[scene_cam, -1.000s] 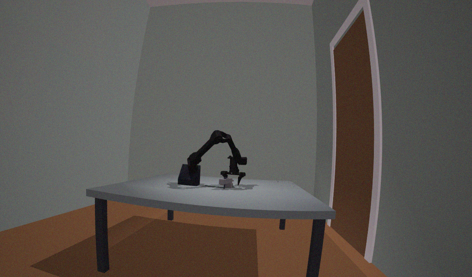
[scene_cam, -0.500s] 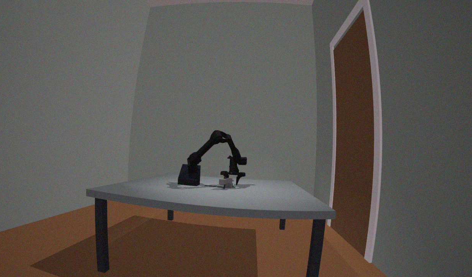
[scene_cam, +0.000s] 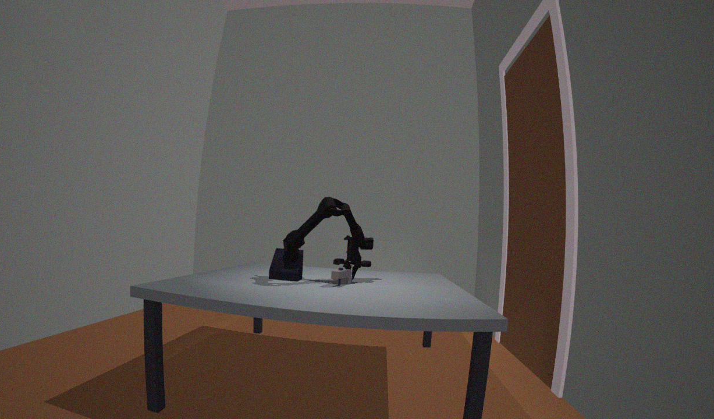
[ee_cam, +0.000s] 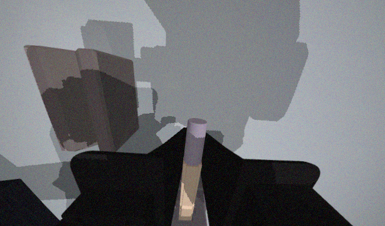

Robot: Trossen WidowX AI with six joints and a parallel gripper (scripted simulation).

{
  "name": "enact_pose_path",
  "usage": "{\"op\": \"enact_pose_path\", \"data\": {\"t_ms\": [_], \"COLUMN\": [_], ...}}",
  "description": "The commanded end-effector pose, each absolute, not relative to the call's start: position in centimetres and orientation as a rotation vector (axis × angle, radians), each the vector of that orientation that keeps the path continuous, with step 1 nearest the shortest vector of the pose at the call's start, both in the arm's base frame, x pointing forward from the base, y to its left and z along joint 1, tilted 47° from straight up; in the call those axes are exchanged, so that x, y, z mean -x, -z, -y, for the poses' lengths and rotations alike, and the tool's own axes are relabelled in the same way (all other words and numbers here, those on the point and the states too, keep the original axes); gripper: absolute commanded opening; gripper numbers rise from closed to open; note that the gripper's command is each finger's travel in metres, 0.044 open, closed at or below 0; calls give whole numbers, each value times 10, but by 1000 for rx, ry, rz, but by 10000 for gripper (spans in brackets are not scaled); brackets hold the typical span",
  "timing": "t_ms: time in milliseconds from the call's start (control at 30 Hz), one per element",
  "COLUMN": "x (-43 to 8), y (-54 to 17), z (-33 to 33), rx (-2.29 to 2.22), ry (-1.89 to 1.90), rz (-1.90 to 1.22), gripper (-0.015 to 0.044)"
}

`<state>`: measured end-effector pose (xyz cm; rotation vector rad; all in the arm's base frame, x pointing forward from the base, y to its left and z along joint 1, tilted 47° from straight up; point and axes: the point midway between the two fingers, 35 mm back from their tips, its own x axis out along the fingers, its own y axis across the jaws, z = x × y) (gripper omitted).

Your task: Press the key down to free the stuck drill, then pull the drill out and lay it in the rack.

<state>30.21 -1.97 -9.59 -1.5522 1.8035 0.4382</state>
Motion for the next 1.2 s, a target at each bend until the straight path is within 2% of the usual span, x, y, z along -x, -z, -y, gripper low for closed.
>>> {"op": "enact_pose_path", "data": {"t_ms": [0,1167], "x": [-302,-310], "y": [96,115], "z": [20,-2], "rx": [1555,1560], "ry": [-438,-440], "rz": [-1804,-1807], "gripper": [0,0]}}
